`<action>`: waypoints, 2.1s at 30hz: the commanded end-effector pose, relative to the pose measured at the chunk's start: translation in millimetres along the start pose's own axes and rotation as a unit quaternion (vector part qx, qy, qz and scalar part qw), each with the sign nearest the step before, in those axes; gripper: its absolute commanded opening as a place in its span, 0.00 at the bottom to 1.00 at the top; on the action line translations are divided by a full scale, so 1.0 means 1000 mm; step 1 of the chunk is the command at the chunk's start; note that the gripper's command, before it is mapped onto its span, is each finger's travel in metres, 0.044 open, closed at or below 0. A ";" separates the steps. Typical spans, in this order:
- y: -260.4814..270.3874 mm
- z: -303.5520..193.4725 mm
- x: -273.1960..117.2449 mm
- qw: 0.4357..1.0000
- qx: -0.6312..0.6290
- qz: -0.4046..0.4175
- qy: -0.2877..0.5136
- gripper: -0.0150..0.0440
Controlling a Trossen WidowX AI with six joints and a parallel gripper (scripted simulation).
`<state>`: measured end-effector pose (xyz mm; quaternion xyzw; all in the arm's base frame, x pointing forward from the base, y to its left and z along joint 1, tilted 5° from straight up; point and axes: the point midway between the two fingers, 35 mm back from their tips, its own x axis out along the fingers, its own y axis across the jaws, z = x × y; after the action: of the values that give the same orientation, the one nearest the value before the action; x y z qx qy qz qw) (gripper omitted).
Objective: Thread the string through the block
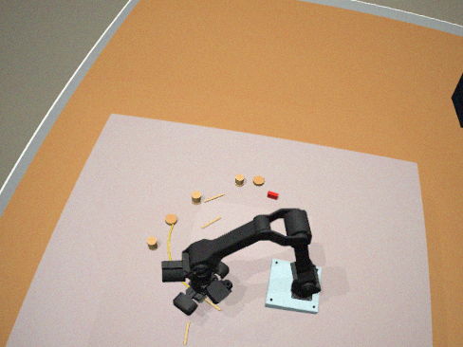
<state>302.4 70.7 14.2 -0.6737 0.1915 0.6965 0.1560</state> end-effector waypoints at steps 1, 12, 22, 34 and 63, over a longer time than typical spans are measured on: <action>-0.001 -0.001 -0.007 1.000 0.001 -0.001 0.001 0.25; -0.001 -0.001 -0.022 1.000 0.001 -0.001 0.001 0.25; 0.000 0.000 -0.035 1.000 0.001 -0.001 0.001 0.25; 0.001 0.000 -0.040 1.000 -0.001 0.000 0.000 0.25; 0.000 -0.017 -0.042 0.917 0.398 -0.002 0.000 0.25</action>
<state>316.3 65.3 54.9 -0.5838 0.4115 0.5920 0.3734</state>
